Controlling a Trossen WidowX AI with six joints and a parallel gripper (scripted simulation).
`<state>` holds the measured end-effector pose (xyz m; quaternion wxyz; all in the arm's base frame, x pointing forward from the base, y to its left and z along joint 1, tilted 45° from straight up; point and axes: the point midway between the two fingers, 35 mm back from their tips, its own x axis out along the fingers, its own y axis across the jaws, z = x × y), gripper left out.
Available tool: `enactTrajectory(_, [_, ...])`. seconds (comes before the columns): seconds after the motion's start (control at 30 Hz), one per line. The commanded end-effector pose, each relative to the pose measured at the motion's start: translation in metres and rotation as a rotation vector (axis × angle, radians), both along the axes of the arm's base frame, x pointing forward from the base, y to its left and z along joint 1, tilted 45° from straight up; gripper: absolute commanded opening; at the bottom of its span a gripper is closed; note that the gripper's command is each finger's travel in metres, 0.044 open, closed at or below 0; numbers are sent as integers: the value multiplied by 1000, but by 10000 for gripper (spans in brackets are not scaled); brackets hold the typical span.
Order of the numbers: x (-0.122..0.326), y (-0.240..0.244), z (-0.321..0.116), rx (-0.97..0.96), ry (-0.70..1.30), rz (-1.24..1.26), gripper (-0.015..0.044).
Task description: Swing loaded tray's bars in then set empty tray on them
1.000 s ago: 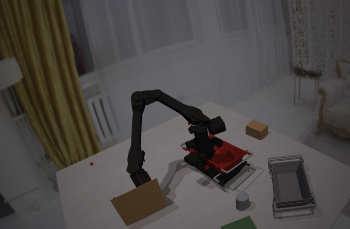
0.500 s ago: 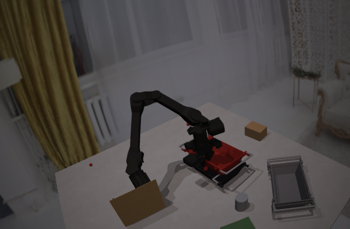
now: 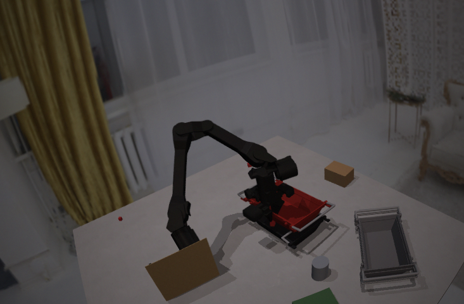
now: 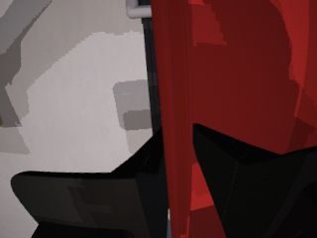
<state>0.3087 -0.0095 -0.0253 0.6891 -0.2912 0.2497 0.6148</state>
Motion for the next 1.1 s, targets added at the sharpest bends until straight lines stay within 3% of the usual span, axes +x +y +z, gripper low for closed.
enactTrajectory(0.0, [-7, 7, -5, 2, 37, 13, 44])
enactTrajectory(0.9, [-7, 7, -5, 2, 37, 13, 440])
enactTrajectory(1.07, [-6, 7, -4, 2, 28, 16, 440])
